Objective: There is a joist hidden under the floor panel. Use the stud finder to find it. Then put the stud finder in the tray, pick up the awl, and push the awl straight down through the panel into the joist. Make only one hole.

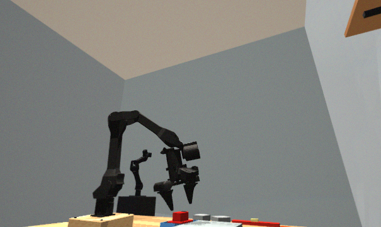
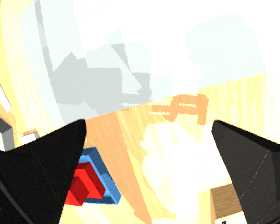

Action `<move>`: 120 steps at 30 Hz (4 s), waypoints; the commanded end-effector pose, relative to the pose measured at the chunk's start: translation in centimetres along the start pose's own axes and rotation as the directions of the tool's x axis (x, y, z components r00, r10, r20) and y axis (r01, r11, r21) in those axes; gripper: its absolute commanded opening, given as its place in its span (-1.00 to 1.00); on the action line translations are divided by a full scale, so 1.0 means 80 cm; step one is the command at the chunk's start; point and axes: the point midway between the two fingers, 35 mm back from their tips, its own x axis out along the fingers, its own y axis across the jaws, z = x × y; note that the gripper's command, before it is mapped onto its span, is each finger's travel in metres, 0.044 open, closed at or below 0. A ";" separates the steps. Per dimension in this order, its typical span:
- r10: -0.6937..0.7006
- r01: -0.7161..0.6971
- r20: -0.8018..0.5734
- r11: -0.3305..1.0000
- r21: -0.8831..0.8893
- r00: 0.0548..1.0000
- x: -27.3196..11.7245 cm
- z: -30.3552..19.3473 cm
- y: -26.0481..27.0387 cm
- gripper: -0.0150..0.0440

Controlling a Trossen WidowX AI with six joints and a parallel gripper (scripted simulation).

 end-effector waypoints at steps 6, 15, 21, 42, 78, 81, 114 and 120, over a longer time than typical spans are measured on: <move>-0.098 0.017 0.030 0.443 0.896 0.995 -0.010 0.016 -0.152 1.00; -0.164 -0.085 0.020 -0.402 0.912 0.986 -0.016 -0.015 -0.252 1.00; -0.198 -0.164 0.000 -0.812 0.560 0.980 -0.018 -0.050 -0.300 1.00; -0.200 -0.169 -0.002 -0.831 0.529 0.980 -0.019 -0.052 -0.308 1.00; -0.200 -0.168 -0.002 -0.832 0.529 0.980 0.042 -0.056 -0.323 1.00; -0.200 -0.168 -0.002 -0.832 0.529 0.980 0.042 -0.056 -0.323 0.91; -0.200 -0.169 -0.001 -0.831 0.529 0.980 -0.025 -0.038 -0.310 -0.49; -0.200 -0.169 -0.001 -0.831 0.529 0.980 -0.068 -0.038 -0.299 -0.49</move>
